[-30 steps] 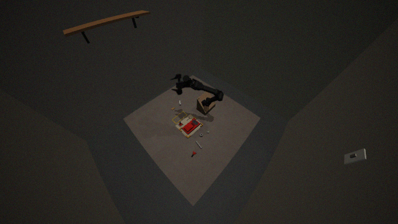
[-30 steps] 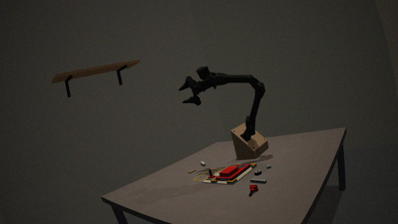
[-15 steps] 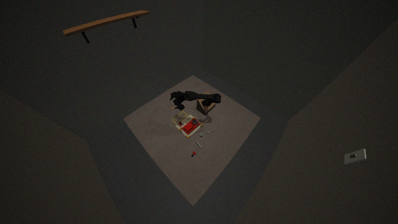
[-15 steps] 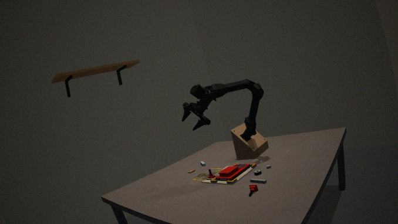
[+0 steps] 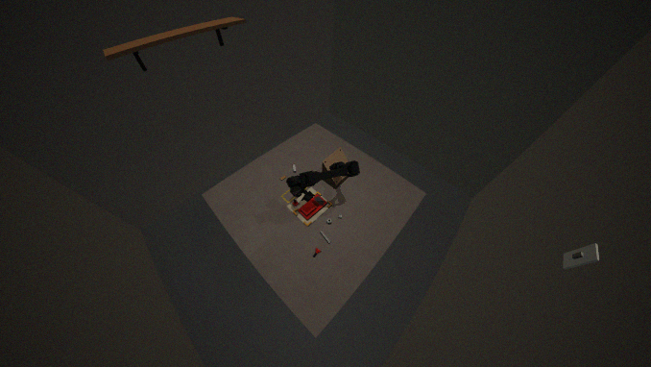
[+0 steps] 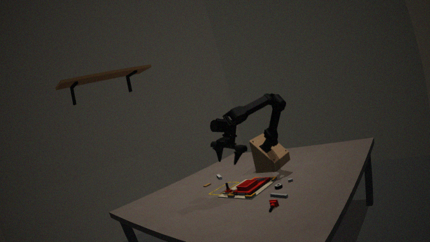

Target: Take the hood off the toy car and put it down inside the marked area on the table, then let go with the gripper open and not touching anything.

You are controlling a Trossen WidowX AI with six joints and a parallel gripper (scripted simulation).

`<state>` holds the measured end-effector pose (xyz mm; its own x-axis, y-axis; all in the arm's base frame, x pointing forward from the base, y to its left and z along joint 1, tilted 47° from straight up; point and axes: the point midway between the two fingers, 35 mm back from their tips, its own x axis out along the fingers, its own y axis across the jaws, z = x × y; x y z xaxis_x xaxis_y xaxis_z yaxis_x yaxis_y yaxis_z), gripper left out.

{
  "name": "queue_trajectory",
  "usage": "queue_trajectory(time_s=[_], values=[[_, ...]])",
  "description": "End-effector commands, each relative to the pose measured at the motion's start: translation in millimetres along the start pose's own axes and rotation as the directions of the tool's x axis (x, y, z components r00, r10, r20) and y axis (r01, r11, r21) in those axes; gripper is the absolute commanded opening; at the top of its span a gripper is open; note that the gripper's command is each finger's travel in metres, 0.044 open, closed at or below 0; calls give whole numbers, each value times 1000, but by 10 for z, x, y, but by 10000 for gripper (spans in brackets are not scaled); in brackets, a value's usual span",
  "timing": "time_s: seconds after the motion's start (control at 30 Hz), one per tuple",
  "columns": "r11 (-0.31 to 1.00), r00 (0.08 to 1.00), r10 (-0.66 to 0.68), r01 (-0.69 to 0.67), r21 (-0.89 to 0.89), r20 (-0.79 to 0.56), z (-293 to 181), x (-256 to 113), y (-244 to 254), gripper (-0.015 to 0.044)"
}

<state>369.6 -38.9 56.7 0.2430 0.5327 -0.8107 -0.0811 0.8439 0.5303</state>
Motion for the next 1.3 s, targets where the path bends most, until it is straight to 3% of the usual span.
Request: queue_trajectory(time_s=[0.0,0.2,1.27], values=[[992,987,119,-112,65,-108,-175,254,332,440],[964,942,247,-215,157,-228,-383,500,687,440],[964,942,247,-214,157,-228,-421,646,780,440]])
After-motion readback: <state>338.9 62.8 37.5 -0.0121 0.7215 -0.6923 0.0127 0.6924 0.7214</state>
